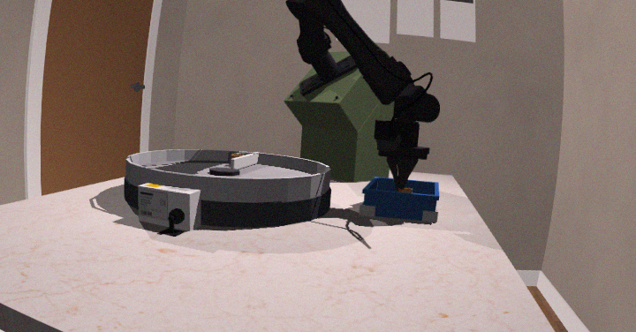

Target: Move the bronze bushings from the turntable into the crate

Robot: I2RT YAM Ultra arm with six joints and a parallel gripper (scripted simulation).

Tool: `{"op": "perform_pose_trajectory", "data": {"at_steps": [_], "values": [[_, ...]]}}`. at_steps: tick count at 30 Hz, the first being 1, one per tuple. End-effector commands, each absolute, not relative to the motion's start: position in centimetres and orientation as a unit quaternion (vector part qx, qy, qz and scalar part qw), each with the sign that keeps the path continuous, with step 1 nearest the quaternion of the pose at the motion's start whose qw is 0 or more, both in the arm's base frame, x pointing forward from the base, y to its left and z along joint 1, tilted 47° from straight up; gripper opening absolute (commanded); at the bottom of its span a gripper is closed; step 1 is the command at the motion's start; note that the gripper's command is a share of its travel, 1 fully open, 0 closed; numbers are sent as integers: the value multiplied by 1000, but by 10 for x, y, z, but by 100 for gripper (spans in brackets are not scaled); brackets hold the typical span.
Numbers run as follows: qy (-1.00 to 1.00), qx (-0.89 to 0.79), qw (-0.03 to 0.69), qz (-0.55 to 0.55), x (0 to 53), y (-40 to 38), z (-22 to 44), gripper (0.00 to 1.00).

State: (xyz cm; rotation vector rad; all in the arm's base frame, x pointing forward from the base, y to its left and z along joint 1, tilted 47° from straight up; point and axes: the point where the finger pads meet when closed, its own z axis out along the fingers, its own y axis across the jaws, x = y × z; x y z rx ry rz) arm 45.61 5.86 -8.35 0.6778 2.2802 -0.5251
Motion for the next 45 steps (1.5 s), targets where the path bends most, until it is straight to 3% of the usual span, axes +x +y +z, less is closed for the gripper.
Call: {"op": "perform_pose_trajectory", "data": {"at_steps": [1,45], "values": [[880,251,357,-190,463,75,-83,0],[879,252,358,-188,464,74,-80,0]]}}
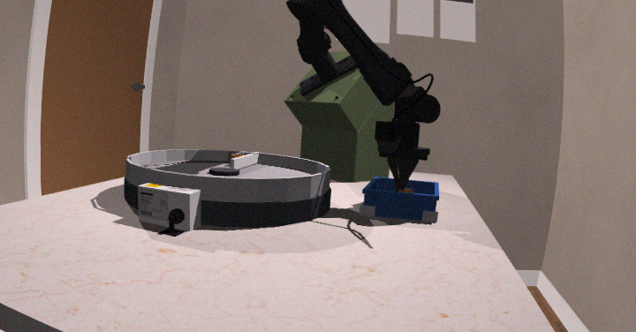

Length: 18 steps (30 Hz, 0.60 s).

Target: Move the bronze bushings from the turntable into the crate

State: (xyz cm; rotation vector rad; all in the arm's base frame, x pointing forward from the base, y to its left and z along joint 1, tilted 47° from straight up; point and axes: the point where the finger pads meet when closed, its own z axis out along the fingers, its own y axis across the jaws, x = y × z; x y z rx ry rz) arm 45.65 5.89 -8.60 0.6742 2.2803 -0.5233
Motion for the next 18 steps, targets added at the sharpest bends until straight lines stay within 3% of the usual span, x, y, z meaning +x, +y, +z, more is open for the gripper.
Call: {"op": "perform_pose_trajectory", "data": {"at_steps": [1,18], "values": [[879,252,358,-188,464,74,-80,0],[883,246,347,-197,453,66,-89,0]]}}
